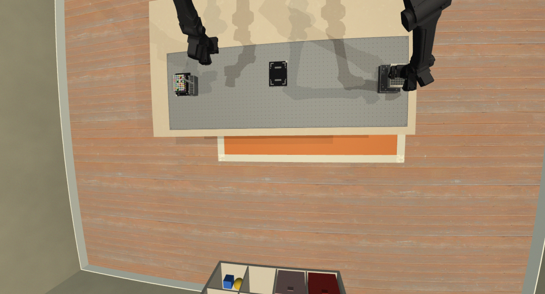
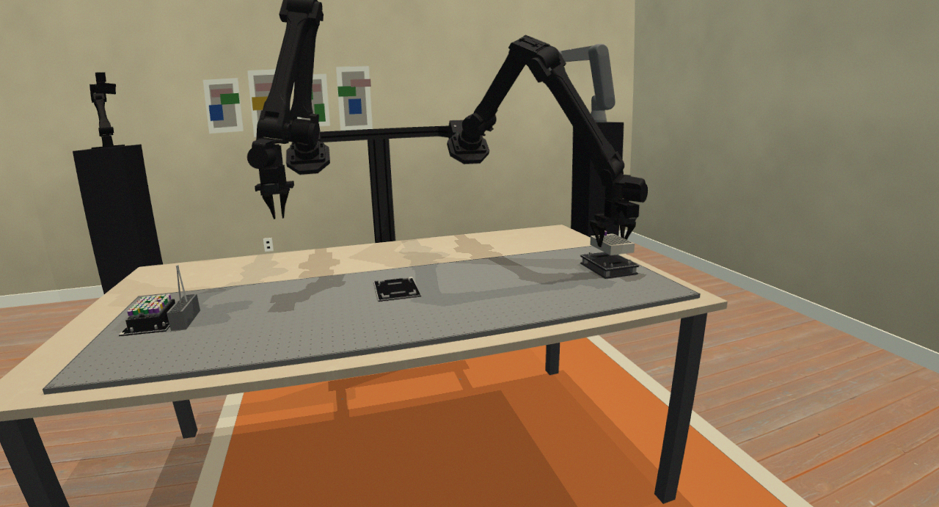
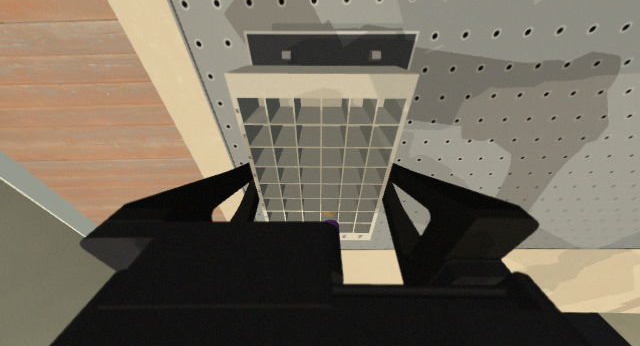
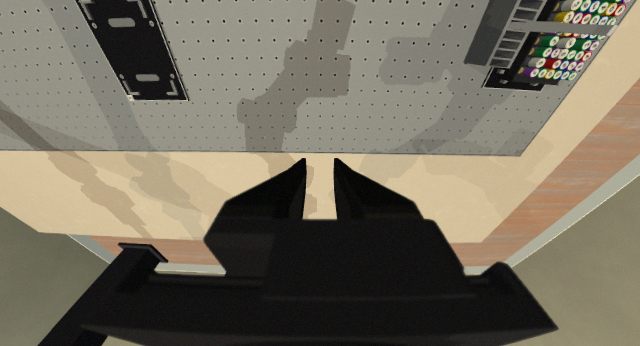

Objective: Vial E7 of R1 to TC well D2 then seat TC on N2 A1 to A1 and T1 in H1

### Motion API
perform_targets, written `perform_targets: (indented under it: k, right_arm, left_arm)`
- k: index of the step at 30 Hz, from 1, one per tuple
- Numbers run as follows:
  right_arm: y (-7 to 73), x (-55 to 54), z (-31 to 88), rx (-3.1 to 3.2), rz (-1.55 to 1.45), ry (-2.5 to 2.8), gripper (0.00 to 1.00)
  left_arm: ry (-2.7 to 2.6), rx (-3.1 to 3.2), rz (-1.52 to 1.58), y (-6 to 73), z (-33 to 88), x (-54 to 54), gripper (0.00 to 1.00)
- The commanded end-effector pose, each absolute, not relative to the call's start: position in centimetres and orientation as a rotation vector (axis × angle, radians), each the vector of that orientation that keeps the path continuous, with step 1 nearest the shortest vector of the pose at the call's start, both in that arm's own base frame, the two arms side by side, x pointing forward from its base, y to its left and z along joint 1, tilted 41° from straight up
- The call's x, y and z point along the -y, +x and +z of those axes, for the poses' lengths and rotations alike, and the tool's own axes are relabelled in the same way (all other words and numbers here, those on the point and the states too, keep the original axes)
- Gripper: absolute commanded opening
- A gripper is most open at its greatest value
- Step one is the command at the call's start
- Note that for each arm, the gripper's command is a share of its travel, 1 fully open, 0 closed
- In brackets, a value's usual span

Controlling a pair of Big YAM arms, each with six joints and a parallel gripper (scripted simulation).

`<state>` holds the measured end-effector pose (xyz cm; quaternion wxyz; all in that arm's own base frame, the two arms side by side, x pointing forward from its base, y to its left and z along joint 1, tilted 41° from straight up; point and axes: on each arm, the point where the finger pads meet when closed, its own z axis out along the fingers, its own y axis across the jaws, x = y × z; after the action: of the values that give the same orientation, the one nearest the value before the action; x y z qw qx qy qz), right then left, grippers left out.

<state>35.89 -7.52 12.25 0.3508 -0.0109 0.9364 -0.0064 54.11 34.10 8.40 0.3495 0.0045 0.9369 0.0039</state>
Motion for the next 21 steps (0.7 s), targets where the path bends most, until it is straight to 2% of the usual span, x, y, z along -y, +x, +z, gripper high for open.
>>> perform_targets:
  k: [1, 21]
  right_arm:
    - [36.33, 7.69, 13.06, -2.408, -0.021, -0.018, 0.24]
    - [36.33, 7.69, 13.06, -2.408, -0.021, -0.018, 0.24]
  left_arm:
    - [0.025, -2.398, 0.032, 54.64, 10.30, -33.46, 0.00]
    - [0.016, -2.395, 0.036, 54.53, 10.45, -33.50, 0.00]
